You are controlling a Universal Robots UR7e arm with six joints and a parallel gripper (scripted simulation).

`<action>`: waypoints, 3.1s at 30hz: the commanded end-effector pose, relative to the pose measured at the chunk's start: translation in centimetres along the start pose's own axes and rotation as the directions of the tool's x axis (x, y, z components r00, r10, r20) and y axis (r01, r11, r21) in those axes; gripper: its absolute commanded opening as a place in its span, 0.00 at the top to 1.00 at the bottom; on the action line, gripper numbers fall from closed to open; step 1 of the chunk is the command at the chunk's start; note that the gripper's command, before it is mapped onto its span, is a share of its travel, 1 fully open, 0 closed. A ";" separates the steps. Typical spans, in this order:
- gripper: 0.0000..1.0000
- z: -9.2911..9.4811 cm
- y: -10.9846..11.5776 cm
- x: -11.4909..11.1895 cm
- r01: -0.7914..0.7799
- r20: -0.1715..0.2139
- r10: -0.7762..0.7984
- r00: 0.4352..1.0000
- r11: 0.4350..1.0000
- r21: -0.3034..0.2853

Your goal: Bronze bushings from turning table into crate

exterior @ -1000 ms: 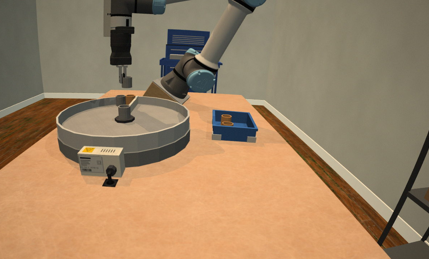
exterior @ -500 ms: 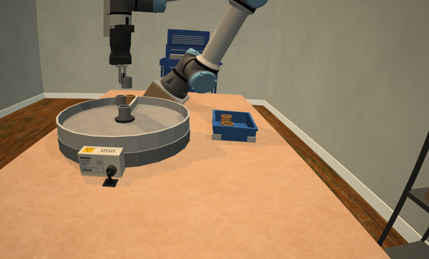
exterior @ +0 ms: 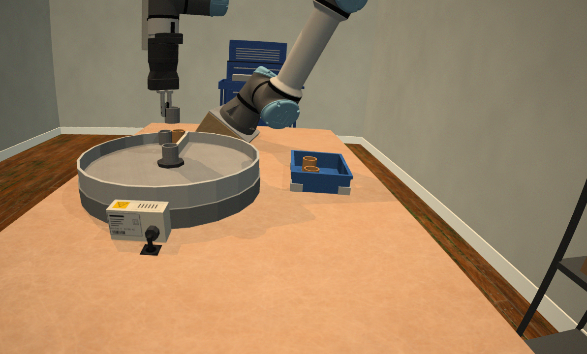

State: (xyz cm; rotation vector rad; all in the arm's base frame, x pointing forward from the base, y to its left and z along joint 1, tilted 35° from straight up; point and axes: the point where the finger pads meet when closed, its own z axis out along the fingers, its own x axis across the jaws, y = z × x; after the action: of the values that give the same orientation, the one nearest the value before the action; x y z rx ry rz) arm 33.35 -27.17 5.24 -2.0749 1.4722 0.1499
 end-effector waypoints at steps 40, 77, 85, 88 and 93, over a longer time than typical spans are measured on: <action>1.00 1.6 -8.1 3.0 0.002 -0.002 -0.002 1.000 1.000 0.000; 1.00 3.5 -8.1 3.0 0.001 -0.002 -0.001 1.000 1.000 0.000; 0.53 3.5 -8.1 3.0 0.001 -0.002 -0.001 1.000 1.000 0.000; 0.53 3.5 -8.1 3.0 0.001 -0.002 -0.001 1.000 1.000 0.000; 0.53 3.5 -8.1 3.0 0.001 -0.002 -0.001 1.000 1.000 0.000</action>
State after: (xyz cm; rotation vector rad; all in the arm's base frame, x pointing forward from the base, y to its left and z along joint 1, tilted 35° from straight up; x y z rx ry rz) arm 42.59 -26.02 4.31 -2.0760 1.4716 0.1487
